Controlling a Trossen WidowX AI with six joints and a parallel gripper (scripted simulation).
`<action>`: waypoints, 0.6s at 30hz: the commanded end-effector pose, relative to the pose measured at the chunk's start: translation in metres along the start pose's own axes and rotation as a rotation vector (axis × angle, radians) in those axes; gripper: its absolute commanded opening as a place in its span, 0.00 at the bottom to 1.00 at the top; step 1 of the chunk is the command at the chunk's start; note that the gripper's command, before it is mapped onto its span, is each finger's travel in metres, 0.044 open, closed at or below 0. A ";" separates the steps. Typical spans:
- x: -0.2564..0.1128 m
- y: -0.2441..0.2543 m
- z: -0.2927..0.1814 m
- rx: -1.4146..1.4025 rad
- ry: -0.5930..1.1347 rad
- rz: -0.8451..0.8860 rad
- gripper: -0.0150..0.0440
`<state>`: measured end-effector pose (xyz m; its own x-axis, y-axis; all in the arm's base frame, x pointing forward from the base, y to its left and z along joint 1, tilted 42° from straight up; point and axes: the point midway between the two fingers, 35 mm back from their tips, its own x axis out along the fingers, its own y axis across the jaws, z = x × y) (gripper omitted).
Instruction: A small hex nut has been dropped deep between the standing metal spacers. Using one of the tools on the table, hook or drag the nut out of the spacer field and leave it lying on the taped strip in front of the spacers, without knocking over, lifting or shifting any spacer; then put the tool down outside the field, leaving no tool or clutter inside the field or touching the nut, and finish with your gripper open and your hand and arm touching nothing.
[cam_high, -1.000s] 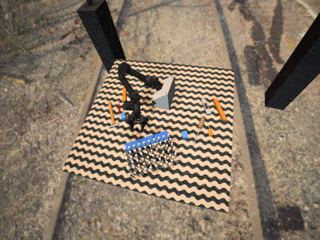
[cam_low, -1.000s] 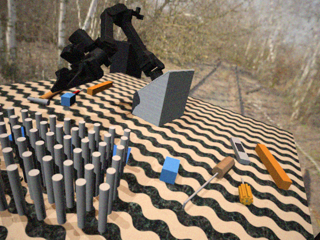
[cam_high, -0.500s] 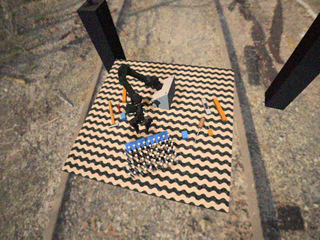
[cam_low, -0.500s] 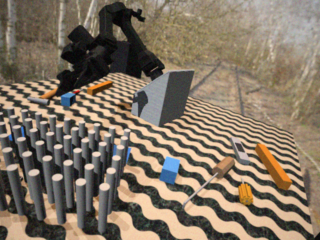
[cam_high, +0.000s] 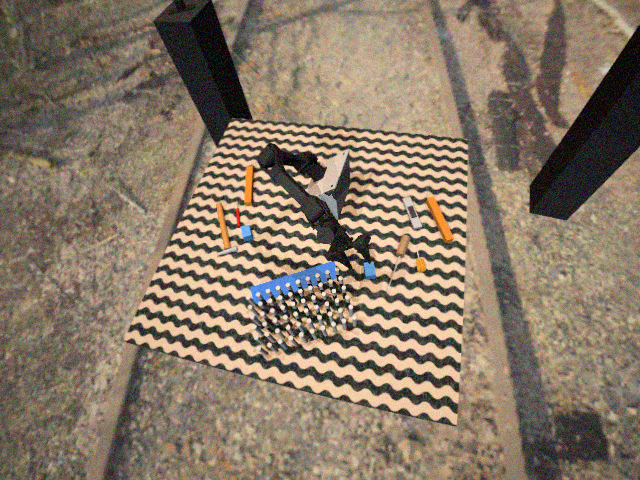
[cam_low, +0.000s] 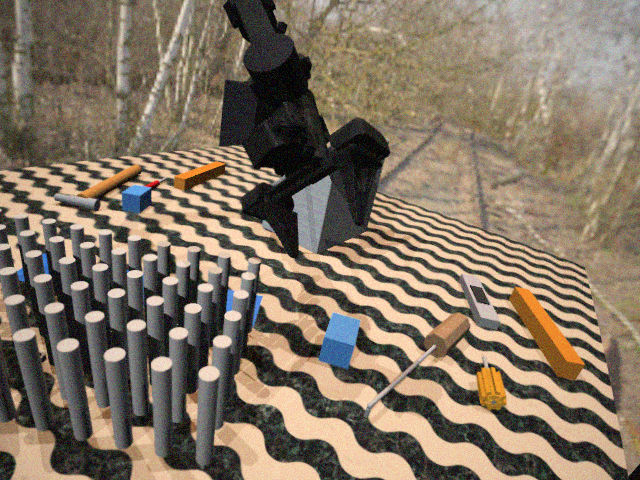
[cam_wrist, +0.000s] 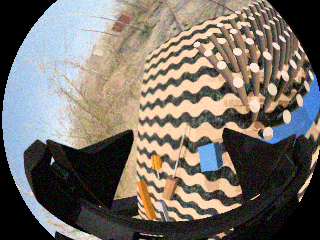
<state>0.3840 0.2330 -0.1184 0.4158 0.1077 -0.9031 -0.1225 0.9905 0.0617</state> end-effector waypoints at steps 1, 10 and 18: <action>0.029 0.037 -0.056 0.047 0.143 -0.055 1.00; 0.068 0.082 -0.202 0.124 0.354 -0.325 1.00; 0.071 0.083 -0.230 0.133 0.368 -0.390 1.00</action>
<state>0.1900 0.2987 -0.2774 0.0532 -0.2865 -0.9566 0.0684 0.9568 -0.2827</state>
